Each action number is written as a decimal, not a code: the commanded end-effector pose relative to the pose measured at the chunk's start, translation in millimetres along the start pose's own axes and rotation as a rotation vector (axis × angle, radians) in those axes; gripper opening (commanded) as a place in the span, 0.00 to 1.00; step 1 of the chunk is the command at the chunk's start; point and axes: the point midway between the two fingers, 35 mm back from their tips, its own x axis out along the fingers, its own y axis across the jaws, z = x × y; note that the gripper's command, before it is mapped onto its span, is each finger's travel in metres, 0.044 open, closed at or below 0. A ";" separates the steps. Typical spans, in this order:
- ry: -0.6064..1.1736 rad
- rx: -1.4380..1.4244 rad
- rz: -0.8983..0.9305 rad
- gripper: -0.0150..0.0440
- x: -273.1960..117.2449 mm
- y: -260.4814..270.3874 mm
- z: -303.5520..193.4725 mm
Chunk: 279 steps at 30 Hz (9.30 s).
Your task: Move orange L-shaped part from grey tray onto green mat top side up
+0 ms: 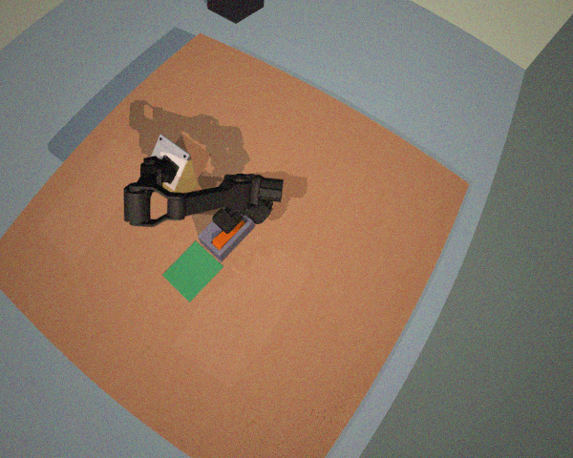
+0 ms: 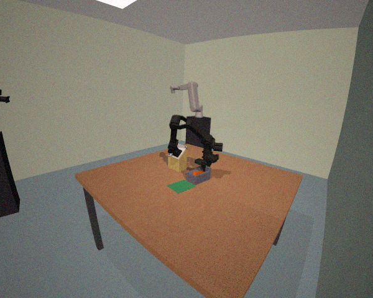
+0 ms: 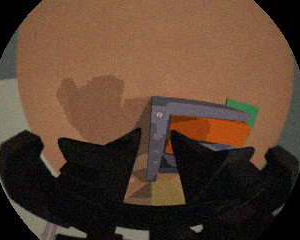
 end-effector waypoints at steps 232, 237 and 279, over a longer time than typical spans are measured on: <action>-0.011 -0.007 0.004 0.56 -88.4 1.3 0.4; -0.011 -0.007 0.004 0.56 -88.4 1.3 0.4; 0.009 -1.578 -0.004 0.73 -59.8 -76.8 9.5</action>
